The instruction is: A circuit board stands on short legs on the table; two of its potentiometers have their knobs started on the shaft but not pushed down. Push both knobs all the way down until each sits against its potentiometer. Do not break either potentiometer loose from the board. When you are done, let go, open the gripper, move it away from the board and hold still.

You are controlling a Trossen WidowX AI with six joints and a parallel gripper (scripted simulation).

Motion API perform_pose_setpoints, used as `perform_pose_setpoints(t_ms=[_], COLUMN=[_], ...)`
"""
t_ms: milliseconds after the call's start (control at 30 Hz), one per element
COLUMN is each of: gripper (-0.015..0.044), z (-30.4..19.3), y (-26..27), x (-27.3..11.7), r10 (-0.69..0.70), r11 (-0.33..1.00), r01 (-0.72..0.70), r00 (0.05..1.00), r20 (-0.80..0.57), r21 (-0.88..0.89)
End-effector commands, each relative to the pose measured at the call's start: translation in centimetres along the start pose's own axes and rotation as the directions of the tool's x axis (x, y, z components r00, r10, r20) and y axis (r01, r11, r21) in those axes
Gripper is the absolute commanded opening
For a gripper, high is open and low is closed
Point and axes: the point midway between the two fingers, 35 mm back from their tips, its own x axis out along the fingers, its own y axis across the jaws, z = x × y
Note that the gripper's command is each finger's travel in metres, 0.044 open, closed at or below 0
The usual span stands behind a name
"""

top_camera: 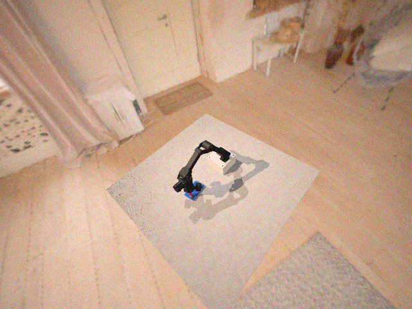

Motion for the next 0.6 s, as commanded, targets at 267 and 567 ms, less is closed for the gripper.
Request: perform_pose_setpoints(t_ms=[267, 567], gripper=[0.0, 0.0], z=[-0.02, -0.02], y=[-0.05, -0.05], x=[0.44, 0.56], r10=[-0.003, -0.003], r11=[1.0, 1.0], r01=[0.003, 0.003], r00=[1.0, 1.0], r20=[-0.001, -0.001], r21=[0.004, 0.004])
